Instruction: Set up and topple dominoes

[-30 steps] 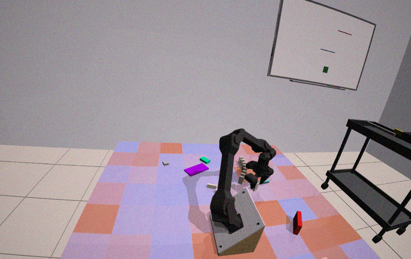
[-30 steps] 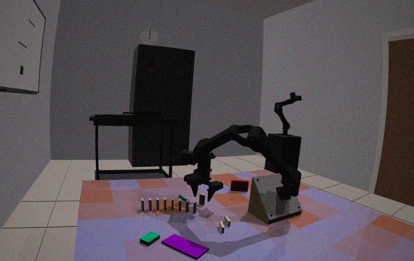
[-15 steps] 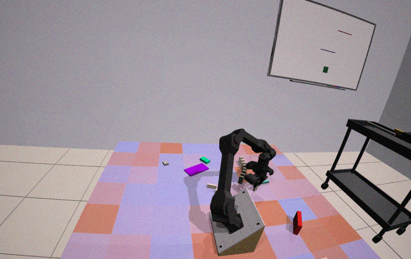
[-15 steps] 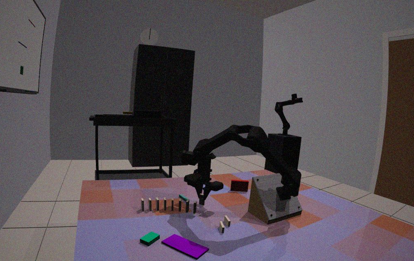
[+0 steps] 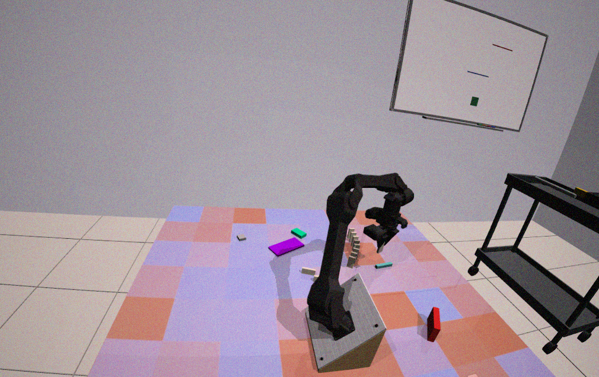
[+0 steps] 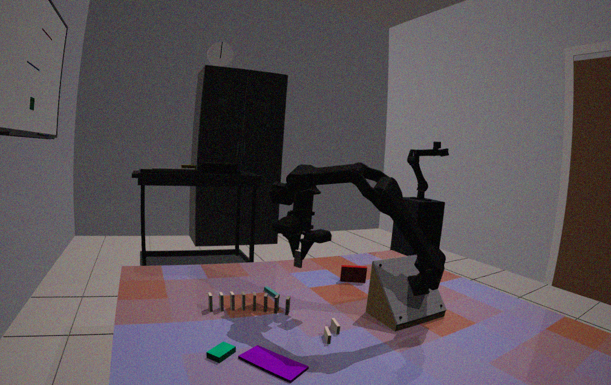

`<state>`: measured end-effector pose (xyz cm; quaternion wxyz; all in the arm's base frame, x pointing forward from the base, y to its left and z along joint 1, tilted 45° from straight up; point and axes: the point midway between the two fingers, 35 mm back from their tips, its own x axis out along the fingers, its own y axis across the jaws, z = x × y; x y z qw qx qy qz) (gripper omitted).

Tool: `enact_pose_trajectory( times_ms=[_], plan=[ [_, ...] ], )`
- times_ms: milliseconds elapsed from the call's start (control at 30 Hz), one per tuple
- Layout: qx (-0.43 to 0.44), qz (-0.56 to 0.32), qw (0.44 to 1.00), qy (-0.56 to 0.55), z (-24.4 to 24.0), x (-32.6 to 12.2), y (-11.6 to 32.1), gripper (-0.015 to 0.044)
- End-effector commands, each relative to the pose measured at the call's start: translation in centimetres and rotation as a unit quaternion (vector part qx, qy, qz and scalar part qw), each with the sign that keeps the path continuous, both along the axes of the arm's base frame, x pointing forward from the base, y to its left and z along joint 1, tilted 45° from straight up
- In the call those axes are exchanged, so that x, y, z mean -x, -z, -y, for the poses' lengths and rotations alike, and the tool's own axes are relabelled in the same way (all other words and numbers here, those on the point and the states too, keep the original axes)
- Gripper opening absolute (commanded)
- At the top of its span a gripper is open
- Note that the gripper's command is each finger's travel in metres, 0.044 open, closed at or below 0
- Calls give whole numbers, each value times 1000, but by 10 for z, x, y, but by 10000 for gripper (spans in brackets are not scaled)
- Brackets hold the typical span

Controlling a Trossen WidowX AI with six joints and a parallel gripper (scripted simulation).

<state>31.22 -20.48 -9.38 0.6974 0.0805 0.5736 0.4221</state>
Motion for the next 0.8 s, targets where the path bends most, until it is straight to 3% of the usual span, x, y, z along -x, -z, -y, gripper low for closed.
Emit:
enact_pose_trajectory(
  times_ms=[0,167,367,567,767],
  plan=[
    [-2,-4,1000,-8,9,3,-15,107],
    [-2,-22,1000,11,6,1,-18,107],
    [2,-182,966,183,-23,-16,-46,107],
    [5,-333,878,343,-55,-29,-74,107],
    [5,-348,866,359,-58,-30,-77,107]
  ],
)
